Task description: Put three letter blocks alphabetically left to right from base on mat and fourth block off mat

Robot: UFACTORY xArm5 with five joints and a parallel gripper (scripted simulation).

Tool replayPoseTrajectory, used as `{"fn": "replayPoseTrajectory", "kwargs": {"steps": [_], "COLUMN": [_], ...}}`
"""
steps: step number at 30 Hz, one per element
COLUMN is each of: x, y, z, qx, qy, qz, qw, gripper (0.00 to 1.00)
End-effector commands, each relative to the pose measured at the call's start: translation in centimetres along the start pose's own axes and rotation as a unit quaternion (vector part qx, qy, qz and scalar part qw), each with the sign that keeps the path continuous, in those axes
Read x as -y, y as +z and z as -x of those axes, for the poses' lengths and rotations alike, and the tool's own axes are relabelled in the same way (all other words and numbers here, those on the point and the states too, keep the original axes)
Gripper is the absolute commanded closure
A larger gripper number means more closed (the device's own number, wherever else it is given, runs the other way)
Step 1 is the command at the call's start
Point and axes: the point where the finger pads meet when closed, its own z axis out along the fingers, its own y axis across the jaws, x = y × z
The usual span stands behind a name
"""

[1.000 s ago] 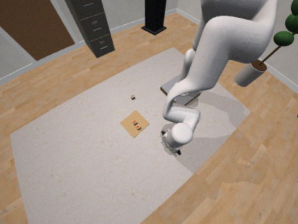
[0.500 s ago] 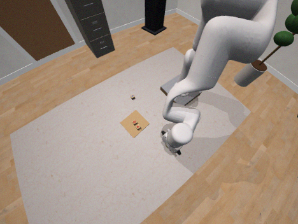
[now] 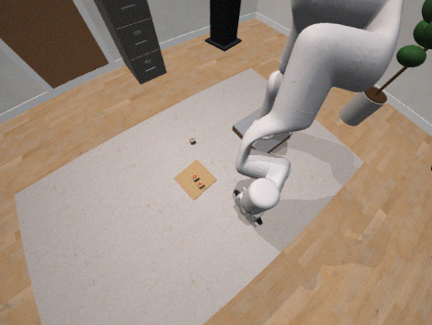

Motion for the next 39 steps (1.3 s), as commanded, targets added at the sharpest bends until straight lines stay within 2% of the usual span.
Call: {"fn": "replayPoseTrajectory", "kwargs": {"steps": [1,19,31,39], "x": [-0.1,0.0,0.2,0.2], "y": [-0.1,0.4,2.4,2.8], "z": [0.1,0.2,0.3,0.3], "qx": [0.001,0.001,0.001,0.001], "qy": [0.000,0.000,0.000,0.000], "qz": [0.001,0.001,0.001,0.001], "qw": [1.000,1.000,1.000,1.000], "gripper": [0.37,0.37,0.37,0.37]}}
